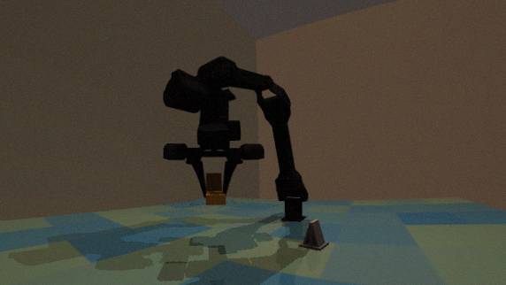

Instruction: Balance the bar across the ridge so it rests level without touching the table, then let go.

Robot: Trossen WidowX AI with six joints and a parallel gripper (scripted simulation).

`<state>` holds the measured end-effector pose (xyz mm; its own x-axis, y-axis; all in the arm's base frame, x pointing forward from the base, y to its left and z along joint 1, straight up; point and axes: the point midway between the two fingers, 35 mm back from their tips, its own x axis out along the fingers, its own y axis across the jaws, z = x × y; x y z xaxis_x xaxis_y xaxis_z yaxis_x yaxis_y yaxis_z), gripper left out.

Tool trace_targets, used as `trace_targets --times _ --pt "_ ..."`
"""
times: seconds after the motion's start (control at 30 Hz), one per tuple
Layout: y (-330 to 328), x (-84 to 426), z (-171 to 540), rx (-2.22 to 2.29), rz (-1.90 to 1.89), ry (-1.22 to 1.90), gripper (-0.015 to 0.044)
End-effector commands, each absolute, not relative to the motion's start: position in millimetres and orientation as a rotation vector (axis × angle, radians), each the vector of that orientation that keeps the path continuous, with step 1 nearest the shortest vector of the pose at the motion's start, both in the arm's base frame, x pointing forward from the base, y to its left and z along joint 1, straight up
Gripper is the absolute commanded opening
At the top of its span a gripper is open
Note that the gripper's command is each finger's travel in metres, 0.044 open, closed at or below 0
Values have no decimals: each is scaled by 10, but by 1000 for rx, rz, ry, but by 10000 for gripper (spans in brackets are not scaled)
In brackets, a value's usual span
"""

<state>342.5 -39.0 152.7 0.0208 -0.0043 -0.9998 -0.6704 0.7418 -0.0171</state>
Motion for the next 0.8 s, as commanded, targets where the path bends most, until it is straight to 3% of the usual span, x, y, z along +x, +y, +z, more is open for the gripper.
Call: trace_targets --times 0.0,0.77 --pt "-228 3388 1558 -614 592 1456 0" --pt "637 3086 1550 -803 789 1391 0"
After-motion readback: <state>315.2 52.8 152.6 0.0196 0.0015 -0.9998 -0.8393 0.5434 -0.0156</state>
